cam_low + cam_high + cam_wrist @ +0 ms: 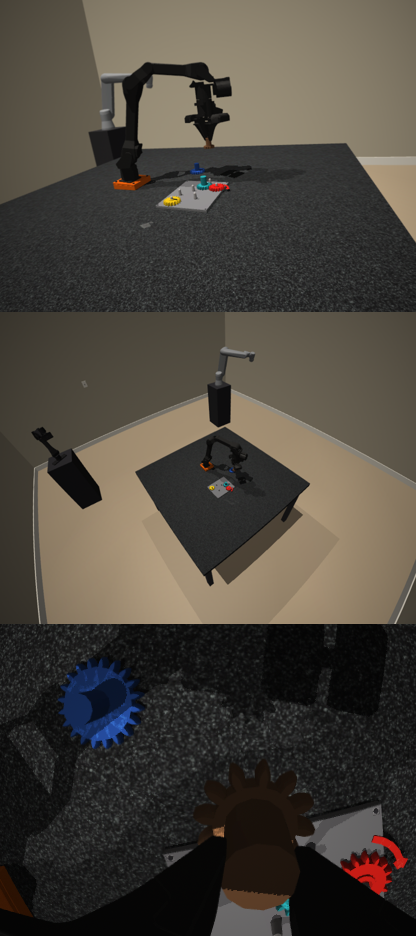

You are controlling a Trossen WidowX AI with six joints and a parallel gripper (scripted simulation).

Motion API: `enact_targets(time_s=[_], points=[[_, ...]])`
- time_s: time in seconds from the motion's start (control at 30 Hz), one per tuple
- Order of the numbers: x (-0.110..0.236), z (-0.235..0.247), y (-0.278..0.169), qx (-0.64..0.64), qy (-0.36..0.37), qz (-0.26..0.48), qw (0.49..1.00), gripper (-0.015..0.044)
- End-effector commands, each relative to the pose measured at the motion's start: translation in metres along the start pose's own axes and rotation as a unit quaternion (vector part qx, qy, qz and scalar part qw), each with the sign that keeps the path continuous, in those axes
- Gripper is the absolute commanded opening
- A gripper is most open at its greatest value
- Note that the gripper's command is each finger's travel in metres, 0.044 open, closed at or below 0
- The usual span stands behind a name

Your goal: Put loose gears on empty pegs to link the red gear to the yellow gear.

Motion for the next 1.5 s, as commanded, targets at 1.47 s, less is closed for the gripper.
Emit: enact_targets(time_s=[1.47], points=[[-0.045, -0.053, -0.099, 0.002, -0.003, -0.001, 1.0, 0.0]])
Point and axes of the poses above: the point midway between the two fingers, 35 mm back from their tips, its own x axis back along the fingers, its own z axis across the jaws, y = z × x, the point moved 7 cm from there along x, back along the fingers, and after that the axes turned 5 degrees about -x, right-handed, at the moved point
